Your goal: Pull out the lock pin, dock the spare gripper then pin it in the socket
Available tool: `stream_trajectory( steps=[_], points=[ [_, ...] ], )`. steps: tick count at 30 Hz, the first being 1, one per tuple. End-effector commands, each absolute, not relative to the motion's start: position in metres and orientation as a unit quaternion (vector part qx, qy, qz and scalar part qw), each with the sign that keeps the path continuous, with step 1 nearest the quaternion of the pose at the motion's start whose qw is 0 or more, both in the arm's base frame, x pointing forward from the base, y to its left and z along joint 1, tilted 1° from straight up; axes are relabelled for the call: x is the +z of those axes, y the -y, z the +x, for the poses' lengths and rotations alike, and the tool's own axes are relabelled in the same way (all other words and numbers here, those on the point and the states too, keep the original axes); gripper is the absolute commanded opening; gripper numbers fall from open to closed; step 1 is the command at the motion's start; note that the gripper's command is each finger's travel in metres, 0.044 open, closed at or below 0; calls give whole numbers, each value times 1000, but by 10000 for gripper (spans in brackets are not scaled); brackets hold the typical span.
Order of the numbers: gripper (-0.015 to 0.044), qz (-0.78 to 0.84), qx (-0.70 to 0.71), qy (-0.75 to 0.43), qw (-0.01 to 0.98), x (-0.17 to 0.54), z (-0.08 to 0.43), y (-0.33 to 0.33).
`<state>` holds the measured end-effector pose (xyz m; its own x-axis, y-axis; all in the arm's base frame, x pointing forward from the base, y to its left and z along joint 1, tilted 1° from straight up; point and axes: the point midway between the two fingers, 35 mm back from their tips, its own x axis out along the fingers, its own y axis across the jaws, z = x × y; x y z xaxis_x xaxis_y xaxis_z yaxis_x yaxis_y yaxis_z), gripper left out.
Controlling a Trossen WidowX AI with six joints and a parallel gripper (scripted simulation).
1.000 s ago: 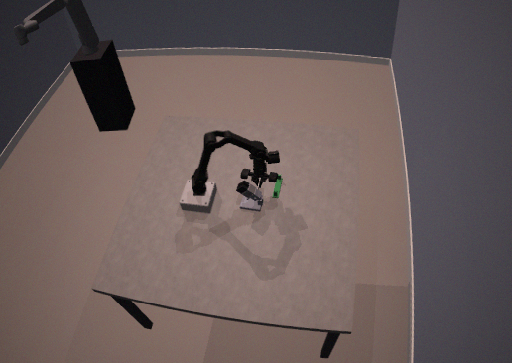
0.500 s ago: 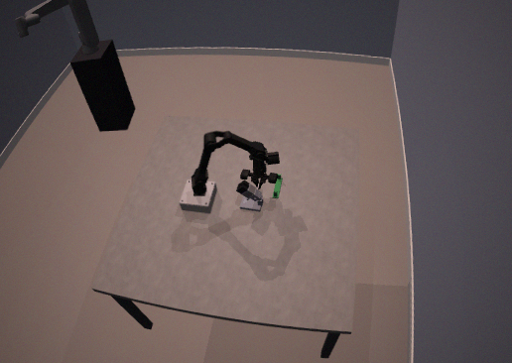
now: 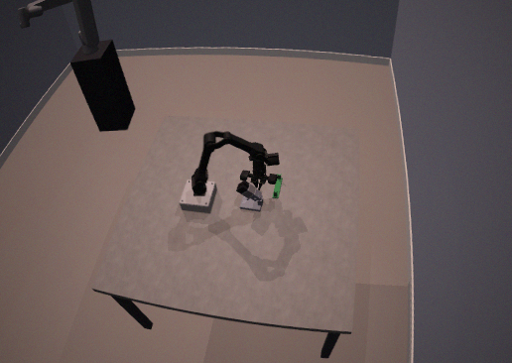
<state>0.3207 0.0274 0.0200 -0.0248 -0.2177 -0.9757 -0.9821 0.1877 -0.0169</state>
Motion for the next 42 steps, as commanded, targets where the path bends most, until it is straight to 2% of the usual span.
stream_trajectory(
  steps=[1, 34, 42],
  points=[
    [0, -504, 392, -599, 483, 20, 320, -24],
    [0, -503, 393, -599, 483, 19, 317, -12],
    [200, -501, 394, -599, 486, 19, 318, -14]
  ],
)
